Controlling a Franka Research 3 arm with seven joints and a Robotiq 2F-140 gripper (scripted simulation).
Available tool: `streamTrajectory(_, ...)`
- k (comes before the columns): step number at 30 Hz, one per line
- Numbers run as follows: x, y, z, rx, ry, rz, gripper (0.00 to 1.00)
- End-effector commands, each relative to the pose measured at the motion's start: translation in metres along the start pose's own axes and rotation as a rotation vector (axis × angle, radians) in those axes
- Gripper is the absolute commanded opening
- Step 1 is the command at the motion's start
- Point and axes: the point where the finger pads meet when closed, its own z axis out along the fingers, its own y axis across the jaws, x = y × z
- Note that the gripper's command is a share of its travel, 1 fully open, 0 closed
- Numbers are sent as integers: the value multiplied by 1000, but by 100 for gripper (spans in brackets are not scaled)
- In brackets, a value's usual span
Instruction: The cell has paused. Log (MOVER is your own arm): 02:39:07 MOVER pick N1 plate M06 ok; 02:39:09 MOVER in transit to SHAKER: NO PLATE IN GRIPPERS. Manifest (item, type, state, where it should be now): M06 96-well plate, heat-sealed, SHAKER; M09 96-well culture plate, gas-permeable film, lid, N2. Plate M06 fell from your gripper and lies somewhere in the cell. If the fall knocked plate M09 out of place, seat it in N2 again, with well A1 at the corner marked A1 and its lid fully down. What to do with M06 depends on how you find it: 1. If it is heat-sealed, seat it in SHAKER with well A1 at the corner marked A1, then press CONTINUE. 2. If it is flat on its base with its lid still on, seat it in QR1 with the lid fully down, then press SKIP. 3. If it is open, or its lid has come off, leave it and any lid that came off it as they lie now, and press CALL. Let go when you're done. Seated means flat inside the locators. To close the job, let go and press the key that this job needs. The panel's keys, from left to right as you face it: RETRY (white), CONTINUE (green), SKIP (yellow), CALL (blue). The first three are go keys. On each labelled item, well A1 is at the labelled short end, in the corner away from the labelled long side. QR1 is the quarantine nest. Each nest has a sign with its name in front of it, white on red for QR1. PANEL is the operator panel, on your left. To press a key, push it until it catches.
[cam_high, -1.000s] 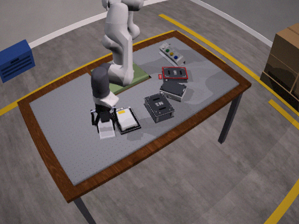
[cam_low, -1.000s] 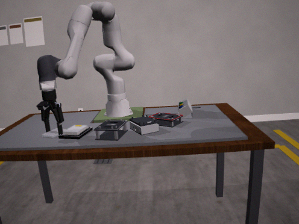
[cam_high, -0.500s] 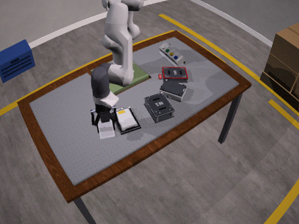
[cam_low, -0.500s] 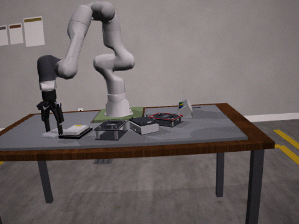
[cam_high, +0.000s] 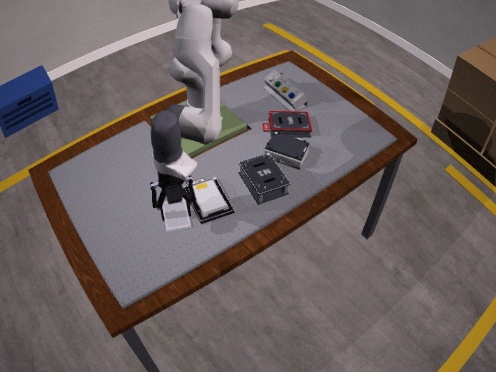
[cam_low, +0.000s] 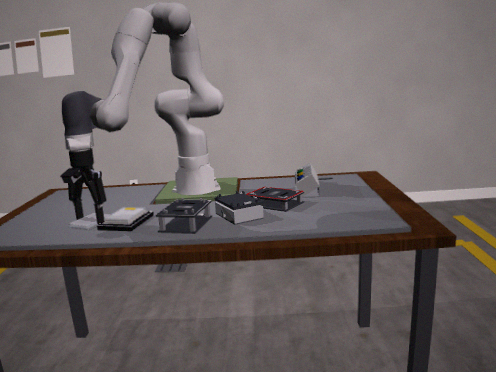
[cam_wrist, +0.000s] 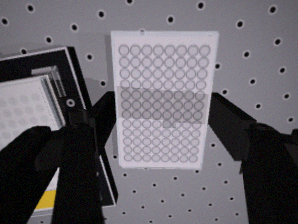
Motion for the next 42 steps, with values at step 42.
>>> streamTrajectory(42, 0, 1, -15, -2, 1, -3, 10)
